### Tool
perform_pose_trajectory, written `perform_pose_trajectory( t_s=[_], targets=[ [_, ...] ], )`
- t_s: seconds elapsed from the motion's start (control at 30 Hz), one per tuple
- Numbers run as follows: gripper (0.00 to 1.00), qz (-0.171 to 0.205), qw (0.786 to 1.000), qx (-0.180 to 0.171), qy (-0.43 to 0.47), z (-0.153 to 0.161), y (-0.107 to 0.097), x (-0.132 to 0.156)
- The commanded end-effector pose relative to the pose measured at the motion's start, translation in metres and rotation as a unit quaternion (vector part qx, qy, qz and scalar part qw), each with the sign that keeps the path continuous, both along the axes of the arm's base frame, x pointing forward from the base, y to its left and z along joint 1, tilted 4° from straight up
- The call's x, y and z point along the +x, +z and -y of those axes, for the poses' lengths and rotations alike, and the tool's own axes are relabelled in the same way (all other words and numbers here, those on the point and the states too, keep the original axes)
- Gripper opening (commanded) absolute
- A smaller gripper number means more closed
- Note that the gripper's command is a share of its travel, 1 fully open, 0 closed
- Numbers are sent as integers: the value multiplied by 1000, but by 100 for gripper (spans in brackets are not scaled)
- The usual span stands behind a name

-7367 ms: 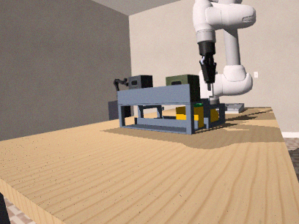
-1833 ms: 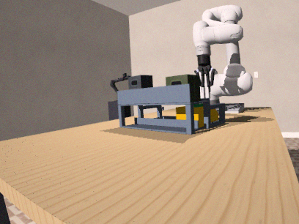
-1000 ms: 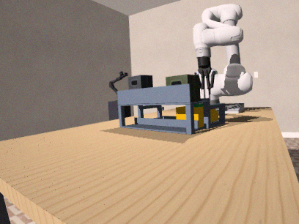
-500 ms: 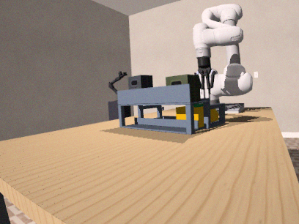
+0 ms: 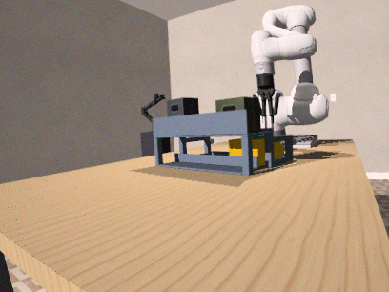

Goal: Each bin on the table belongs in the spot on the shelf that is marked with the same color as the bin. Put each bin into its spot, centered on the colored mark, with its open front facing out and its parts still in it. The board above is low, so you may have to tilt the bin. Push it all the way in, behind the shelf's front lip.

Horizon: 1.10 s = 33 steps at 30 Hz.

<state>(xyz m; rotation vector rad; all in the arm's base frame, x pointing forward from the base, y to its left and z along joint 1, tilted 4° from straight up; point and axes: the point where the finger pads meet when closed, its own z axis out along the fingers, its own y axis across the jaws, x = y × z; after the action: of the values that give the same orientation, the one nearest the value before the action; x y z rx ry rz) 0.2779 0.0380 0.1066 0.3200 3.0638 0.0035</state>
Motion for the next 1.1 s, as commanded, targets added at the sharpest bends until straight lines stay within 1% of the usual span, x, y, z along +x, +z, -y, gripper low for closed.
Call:
perform_pose_trajectory(
  t_s=[0.0, 0.5, 1.07],
  targets=[
    [24, 2, 1000, -2, -3, 2, -2, 1],
    [24, 2, 1000, -2, -3, 2, -4, 1],
    [24, 2, 1000, -1, -3, 2, -20, 2]
  ],
)
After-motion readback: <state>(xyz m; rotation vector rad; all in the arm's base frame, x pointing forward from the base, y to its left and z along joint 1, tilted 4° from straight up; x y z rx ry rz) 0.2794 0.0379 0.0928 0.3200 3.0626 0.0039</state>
